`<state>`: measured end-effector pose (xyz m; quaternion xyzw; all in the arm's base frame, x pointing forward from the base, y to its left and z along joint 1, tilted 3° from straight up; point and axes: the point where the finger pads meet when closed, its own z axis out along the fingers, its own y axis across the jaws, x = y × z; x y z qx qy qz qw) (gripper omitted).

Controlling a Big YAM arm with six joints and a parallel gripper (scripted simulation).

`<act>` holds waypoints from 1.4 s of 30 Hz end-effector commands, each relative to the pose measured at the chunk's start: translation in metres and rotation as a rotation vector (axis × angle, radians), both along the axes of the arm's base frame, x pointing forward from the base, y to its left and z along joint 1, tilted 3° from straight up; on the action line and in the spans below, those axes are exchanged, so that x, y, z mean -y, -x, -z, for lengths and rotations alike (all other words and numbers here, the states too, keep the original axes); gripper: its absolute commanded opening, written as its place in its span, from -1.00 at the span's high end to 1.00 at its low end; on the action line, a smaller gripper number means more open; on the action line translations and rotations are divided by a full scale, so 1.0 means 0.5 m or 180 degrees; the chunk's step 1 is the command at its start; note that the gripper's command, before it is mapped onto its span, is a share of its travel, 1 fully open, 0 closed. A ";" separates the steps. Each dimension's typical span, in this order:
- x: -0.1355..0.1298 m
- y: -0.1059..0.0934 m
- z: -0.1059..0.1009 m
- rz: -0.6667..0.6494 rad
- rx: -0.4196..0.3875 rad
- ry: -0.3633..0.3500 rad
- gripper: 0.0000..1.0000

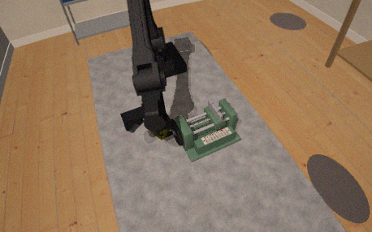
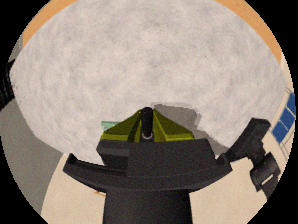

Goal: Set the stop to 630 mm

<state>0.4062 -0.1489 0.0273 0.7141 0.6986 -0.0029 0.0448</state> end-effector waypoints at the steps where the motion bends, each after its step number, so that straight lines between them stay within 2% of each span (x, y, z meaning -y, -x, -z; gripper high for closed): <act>1: 0.010 -0.035 0.011 0.0027 -0.0060 0.0024 0.87; 7: 0.004 -0.058 0.006 0.0009 -0.0055 0.0014 0.87; 8: 0.012 -0.072 0.005 0.0025 0.0019 0.0035 0.87; 42: 0.007 -0.066 -0.004 0.0017 -0.0043 0.0016 0.87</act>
